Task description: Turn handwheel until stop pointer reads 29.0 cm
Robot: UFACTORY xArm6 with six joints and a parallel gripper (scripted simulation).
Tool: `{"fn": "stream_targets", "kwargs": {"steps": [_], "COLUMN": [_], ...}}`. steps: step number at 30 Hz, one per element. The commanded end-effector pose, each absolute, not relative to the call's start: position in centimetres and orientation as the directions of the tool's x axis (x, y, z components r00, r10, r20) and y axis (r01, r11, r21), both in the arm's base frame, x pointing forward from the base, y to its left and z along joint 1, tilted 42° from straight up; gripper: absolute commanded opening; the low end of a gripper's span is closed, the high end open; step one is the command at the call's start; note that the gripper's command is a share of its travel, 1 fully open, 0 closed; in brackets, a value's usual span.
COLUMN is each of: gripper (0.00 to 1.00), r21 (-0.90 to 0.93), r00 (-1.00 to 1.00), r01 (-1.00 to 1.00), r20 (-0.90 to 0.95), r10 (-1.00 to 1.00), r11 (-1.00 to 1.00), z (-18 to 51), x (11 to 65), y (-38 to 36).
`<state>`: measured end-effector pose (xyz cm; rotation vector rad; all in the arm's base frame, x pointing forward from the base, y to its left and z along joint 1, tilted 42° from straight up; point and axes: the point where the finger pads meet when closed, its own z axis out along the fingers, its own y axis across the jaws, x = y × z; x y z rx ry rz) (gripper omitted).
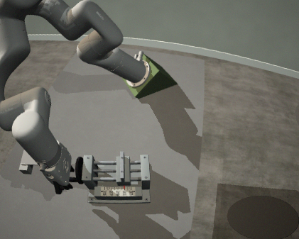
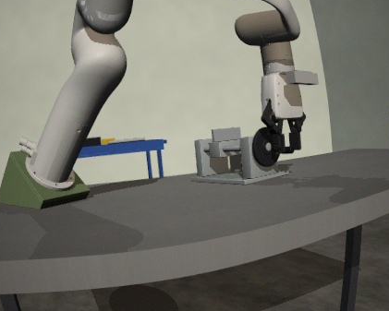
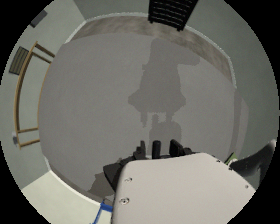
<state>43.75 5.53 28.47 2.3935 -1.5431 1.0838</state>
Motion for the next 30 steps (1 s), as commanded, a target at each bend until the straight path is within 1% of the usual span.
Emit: {"fn": "stream_targets", "kwargs": {"steps": [1, 19, 20, 30], "gripper": [0.57, 0.57, 0.06, 0.06], "r21": [-0.290, -0.290, -0.290, -0.290], "r00": [0.234, 0.234, 0.234, 0.234], "r01": [-0.825, -0.825, -0.825, -0.825], "r20": [0.605, 0.605, 0.605, 0.605], "r10": [-0.761, -0.761, -0.761, -0.761], "r11": [-0.485, -0.485, -0.485, -0.485], "z": [27.85, 27.56, 27.56, 27.56], "x": [44.44, 44.64, 44.64, 44.64], "y": [5.15, 4.98, 4.98, 4.98]}}
